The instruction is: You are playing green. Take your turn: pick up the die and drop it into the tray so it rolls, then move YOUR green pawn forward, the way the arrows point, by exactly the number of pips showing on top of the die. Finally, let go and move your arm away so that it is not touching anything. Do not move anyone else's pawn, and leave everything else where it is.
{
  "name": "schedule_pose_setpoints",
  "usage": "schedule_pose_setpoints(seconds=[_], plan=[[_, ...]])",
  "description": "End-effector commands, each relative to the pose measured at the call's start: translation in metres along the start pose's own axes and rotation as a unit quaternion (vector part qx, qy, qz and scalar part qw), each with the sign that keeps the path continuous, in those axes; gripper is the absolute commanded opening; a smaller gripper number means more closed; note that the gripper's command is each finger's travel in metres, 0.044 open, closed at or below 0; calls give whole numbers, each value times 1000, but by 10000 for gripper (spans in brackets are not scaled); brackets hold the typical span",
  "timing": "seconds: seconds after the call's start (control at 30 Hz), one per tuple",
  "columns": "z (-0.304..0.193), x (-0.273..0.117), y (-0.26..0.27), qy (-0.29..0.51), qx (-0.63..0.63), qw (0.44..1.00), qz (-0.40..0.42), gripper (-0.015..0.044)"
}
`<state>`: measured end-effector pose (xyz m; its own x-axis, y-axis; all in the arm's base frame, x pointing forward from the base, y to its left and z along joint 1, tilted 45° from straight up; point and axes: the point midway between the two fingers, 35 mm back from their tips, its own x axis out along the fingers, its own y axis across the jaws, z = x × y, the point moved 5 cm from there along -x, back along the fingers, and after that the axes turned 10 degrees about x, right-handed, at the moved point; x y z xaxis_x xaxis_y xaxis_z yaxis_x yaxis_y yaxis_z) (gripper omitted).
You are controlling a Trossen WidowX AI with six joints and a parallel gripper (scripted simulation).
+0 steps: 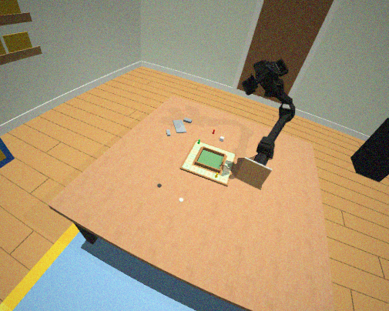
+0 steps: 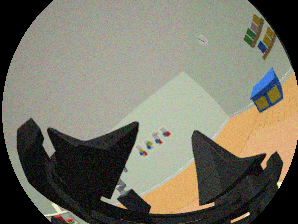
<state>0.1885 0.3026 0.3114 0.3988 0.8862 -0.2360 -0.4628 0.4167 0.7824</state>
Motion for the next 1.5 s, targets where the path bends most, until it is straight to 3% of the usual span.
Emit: schedule_pose_setpoints(seconds=[0.0, 0.23, 0.43, 0.67, 0.9, 1.23, 1.47], plan=[[28, -3, -41, -43, -22, 995, -88, 275], [77, -30, -117, -110, -36, 962, -249, 275], [105, -70, -181, -121, -57, 905, -403, 275], [123, -140, -250, -83, -65, 807, -581, 275], [120, -227, -301, 13, -43, 685, -727, 275], [84, -350, -333, 219, 38, 515, -828, 275], [83, -352, -338, 233, 45, 506, -829, 275]])
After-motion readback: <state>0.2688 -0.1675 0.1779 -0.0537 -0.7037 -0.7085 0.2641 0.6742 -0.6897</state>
